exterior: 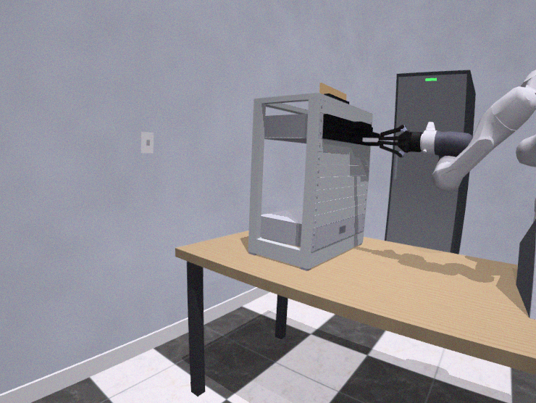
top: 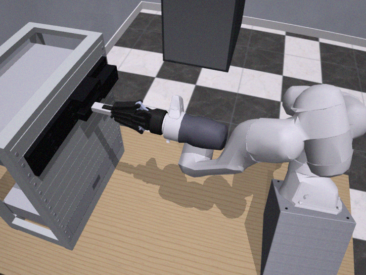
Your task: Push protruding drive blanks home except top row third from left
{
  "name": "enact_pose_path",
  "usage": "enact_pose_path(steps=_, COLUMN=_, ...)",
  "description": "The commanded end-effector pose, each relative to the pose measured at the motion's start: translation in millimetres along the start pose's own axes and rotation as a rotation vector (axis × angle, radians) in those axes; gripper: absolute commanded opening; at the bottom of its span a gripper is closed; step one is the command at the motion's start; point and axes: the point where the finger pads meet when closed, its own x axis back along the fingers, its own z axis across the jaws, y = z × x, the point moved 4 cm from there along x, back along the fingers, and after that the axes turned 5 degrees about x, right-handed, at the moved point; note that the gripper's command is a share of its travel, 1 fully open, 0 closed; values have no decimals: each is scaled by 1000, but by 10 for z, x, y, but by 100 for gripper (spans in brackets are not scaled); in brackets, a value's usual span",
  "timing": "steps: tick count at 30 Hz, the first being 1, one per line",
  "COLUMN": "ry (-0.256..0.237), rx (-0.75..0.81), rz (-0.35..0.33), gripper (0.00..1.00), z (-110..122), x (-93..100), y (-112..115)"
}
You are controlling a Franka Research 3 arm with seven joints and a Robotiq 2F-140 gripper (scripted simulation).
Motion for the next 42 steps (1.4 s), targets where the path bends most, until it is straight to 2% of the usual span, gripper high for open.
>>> enact_pose_path(steps=1, ry=4, rx=7, rz=1, gripper=0, z=25, x=-49, y=-12)
enact_pose_path(steps=12, ry=4, rx=7, rz=1, gripper=0, z=26, x=-54, y=-13)
enact_pose_path(steps=20, ry=4, rx=7, rz=1, gripper=0, z=43, x=-149, y=-23)
enact_pose_path(steps=42, ry=4, rx=7, rz=1, gripper=0, z=61, x=-180, y=-33)
